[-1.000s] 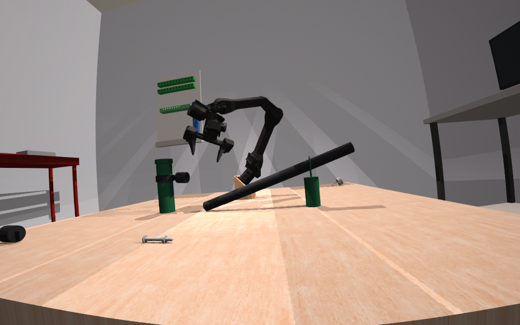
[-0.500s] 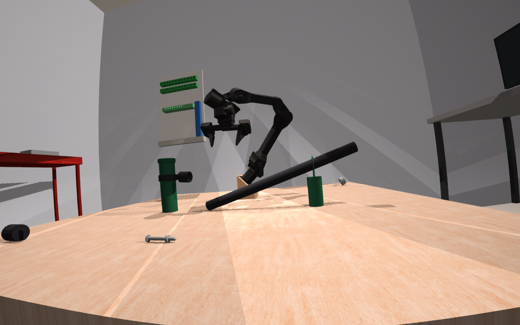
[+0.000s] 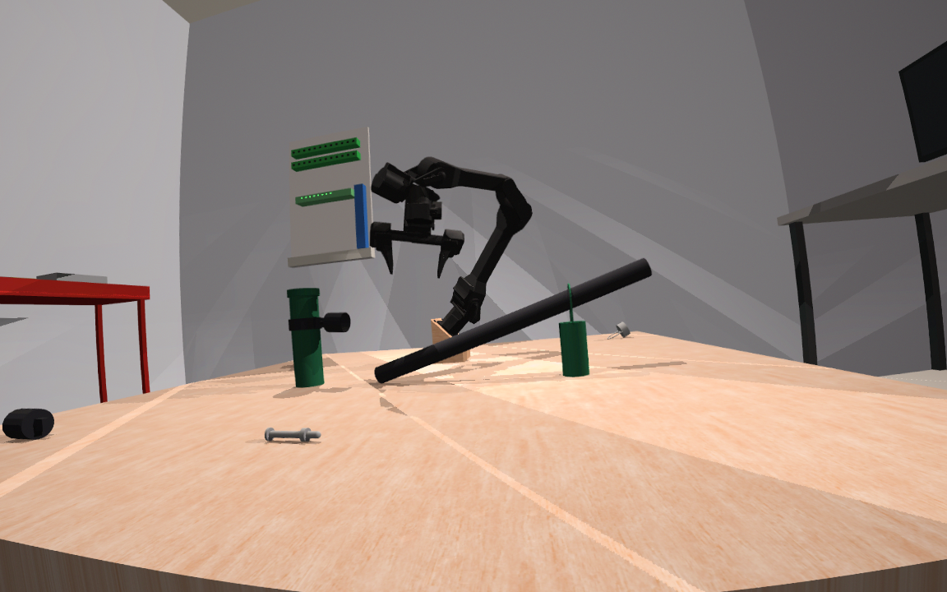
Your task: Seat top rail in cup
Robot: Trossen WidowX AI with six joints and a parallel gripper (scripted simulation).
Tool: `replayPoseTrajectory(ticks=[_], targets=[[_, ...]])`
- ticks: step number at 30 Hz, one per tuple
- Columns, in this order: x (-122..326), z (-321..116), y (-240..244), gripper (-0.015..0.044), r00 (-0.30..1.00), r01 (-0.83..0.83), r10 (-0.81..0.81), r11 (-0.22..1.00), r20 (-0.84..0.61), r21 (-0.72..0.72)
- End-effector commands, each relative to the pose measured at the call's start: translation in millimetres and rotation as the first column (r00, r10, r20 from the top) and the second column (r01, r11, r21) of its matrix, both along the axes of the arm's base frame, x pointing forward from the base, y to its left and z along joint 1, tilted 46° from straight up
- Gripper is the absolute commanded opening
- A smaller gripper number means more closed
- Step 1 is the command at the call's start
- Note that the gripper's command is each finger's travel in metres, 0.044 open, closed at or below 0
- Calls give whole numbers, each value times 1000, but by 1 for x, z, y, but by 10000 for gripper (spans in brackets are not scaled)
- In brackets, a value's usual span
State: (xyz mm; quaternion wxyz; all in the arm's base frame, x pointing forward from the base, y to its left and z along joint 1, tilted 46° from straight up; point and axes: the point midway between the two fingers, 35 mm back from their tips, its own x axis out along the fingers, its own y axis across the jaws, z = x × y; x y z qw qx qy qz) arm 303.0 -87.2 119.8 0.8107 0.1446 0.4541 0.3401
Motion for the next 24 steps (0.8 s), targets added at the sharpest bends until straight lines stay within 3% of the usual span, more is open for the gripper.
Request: replayPoseTrajectory(ticks=[1,5,7,24], targets=[[9,-13,32,440,861,-438,472,878,191,-193],[13,-21,59,440,563,-685,770,638,300,-353],[13,-23,67,440,438,-736,838,542,327,-405],[13,-24,68,440,421,-742,845,530,330,-411]])
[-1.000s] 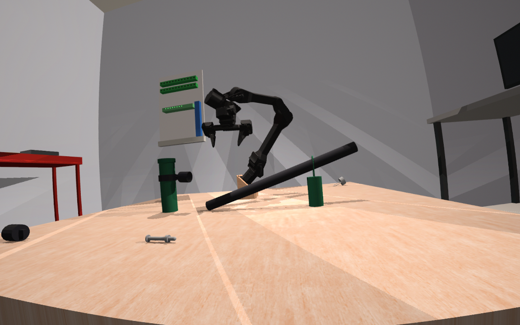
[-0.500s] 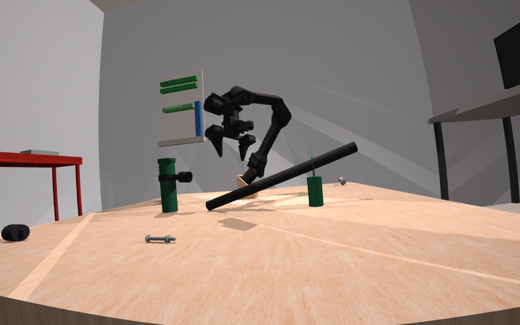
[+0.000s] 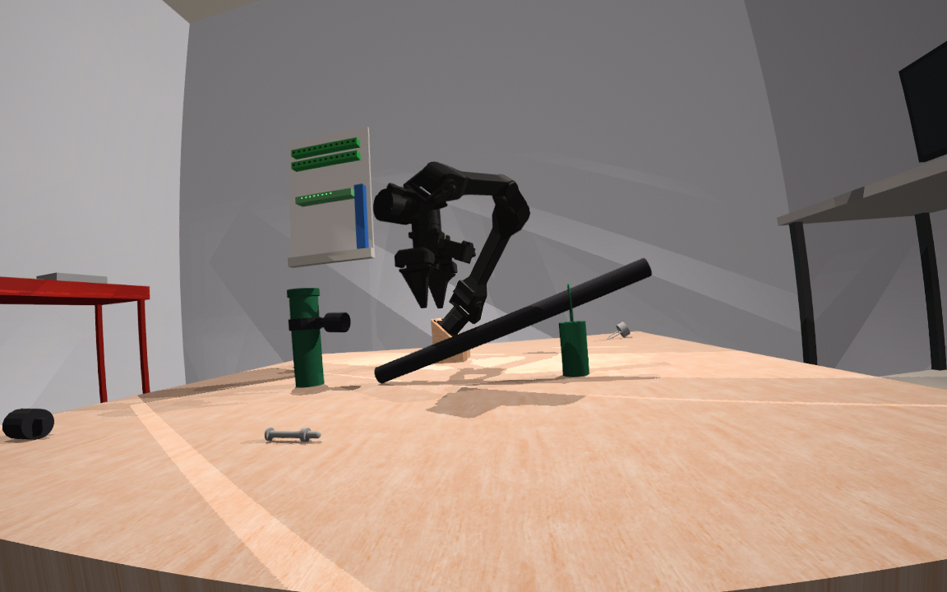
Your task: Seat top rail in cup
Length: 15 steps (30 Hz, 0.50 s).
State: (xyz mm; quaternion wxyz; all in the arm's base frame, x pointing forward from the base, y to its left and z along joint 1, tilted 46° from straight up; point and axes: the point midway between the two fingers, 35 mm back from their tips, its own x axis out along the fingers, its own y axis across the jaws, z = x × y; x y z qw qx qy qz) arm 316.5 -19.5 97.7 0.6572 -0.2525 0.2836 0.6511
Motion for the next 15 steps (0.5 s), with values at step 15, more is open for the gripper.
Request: replayPoseTrajectory(ticks=[15], targets=[[-1,-30,30,440,999,-33,33,999,13,-4]])
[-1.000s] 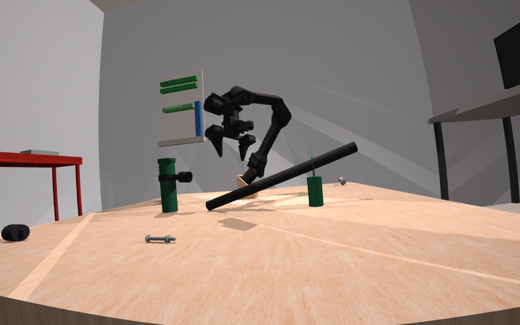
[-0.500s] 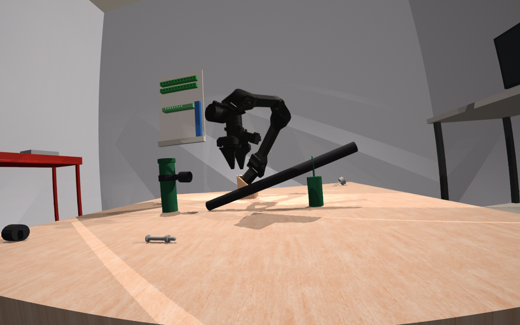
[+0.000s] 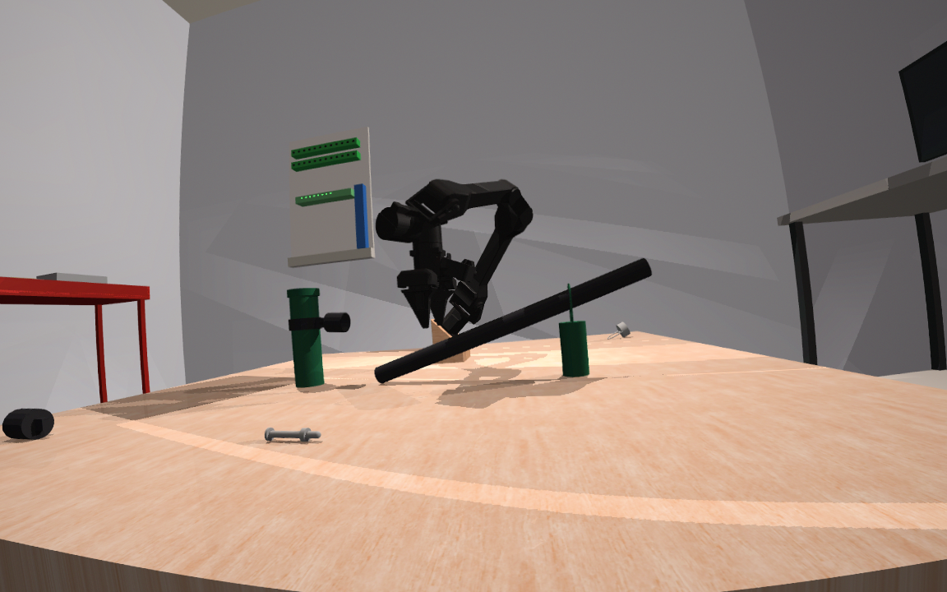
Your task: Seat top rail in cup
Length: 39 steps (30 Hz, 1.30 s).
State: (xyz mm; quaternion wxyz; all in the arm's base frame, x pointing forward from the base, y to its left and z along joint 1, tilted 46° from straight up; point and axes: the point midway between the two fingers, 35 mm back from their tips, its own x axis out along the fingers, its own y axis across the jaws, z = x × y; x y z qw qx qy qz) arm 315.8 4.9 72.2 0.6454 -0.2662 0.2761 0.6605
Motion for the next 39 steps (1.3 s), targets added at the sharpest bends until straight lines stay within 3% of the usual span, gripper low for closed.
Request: replayPoseTrajectory(ticks=[1,39], targets=[[0,-7,8,440,1000,6,-6,1000,-3,5],[-1,-48,49,440,1000,6,-6,1000,-2,6]])
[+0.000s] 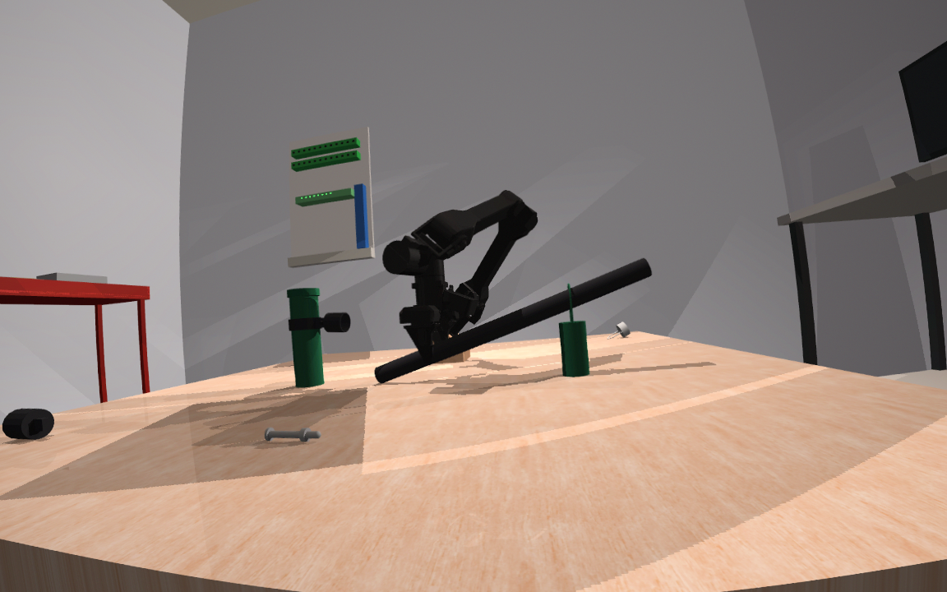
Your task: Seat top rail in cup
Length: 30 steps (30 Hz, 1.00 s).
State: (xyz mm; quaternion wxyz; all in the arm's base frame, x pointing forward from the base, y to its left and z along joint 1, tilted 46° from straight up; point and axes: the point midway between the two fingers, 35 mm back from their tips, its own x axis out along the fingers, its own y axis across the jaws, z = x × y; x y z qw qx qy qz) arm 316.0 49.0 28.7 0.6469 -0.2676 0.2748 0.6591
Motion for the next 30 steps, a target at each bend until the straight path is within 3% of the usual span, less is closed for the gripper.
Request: replayPoseTrajectory(ticks=[1,6,14,30], targets=[[-2,-5,6,440,1000,4,-4,1000,-7,7],[-2,-9,11,440,1000,3,-3,1000,-7,8],[-2,-9,11,230,1000,3,-3,1000,-7,8],[-2,-9,11,123,1000,3,-3,1000,-7,8]])
